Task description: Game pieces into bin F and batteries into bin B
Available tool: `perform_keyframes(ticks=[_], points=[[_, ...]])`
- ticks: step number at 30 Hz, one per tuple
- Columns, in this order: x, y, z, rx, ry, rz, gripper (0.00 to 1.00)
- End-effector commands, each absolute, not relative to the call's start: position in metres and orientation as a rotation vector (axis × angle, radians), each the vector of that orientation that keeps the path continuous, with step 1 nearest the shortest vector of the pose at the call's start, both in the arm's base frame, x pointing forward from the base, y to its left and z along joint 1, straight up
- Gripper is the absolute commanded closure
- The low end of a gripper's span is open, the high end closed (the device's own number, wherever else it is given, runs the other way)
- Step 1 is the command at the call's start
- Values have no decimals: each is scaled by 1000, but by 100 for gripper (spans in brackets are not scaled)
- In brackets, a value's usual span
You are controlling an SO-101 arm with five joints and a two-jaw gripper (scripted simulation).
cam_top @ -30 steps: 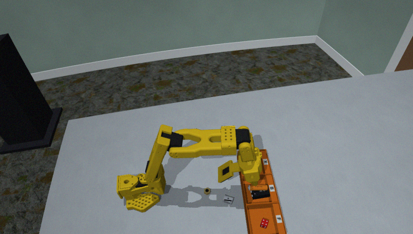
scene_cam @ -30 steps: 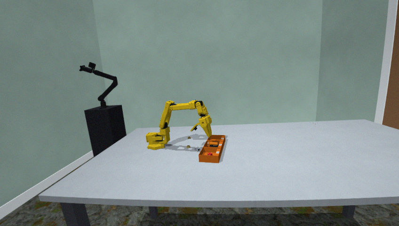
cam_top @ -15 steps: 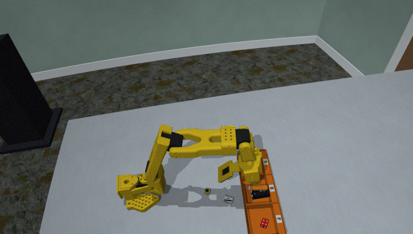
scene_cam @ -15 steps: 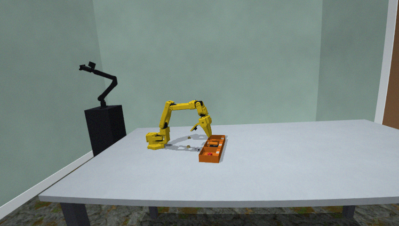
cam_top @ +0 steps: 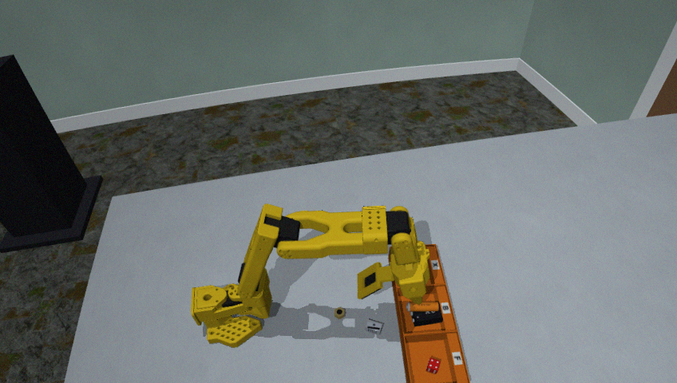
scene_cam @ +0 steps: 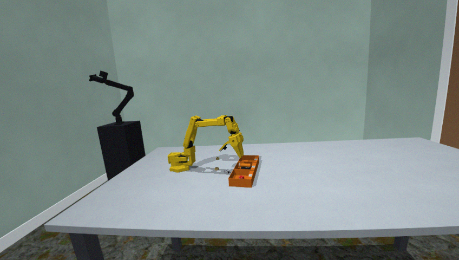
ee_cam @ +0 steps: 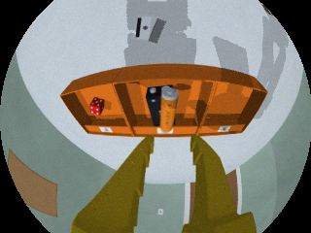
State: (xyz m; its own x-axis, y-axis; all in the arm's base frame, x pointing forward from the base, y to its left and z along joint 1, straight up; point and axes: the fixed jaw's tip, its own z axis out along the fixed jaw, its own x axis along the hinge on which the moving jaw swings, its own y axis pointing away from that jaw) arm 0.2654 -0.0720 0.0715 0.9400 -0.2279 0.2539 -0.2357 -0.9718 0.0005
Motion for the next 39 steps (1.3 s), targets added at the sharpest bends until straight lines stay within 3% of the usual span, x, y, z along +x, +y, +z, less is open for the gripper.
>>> perform_keyframes(ticks=[1, 39], points=[[270, -76, 92, 3035, -369, 516, 84], [258, -66, 99, 2993, -879, 520, 84]])
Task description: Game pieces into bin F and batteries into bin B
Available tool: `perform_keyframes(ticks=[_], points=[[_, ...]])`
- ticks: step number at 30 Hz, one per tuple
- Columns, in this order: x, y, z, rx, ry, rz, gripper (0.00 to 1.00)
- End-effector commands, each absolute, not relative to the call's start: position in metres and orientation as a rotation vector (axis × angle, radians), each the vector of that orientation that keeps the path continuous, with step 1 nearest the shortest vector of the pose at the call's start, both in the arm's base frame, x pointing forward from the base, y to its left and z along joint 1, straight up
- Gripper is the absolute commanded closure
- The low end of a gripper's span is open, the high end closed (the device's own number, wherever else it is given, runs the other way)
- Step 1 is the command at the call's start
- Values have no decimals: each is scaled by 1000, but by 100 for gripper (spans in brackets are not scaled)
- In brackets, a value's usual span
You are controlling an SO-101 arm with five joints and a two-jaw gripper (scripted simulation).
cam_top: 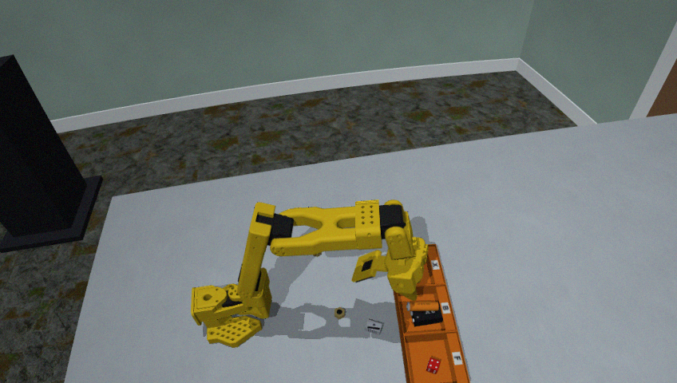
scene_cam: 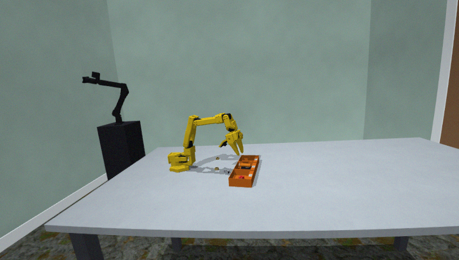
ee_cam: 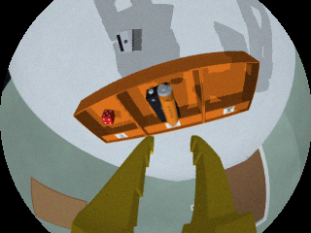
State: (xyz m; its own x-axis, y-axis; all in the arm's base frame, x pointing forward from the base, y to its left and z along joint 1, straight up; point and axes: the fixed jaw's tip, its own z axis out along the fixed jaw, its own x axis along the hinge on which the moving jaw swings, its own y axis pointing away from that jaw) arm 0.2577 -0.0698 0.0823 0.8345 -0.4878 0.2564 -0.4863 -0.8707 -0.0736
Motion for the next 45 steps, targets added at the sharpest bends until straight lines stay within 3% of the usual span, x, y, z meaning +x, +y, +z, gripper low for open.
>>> perform_keyframes(ticks=[1, 29, 45], points=[[257, -66, 100, -2939, 902, -512, 84], [226, -42, 114, -2266, 1896, -408, 84], [203, -25, 121, -1571, 2430, -290, 84]])
